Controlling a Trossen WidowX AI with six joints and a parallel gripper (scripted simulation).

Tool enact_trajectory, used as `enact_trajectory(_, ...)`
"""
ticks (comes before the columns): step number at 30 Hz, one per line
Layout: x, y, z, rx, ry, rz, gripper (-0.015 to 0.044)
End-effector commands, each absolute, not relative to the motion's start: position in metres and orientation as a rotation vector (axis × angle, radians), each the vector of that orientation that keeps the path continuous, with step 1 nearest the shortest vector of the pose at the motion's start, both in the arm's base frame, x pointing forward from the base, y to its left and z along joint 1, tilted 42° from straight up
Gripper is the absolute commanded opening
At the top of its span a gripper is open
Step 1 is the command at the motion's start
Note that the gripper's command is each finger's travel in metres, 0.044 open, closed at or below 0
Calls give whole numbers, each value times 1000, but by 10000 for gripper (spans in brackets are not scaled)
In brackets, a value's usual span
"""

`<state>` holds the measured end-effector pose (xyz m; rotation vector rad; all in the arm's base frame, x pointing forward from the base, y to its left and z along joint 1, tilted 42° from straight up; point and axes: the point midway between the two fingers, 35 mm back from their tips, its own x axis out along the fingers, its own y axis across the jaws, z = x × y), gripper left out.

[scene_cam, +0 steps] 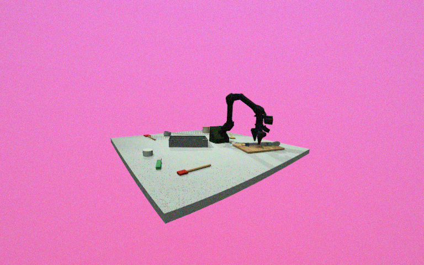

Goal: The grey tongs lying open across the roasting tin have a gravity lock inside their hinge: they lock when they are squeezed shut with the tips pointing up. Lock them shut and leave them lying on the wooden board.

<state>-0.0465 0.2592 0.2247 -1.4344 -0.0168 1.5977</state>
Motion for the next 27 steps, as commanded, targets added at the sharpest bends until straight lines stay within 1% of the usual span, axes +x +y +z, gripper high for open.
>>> enact_trajectory(1,-19,247,237,-1436,-2,1603,440)
enact_trajectory(7,23,211,253,-1437,16,1616,440)
enact_trajectory(12,42,176,266,-1430,-3,1615,440)
enact_trajectory(18,45,137,278,-1419,-60,1590,440)
enact_trajectory(23,43,131,283,-1421,-67,1583,440)
enact_trajectory(27,38,118,300,-1437,-58,1571,440)
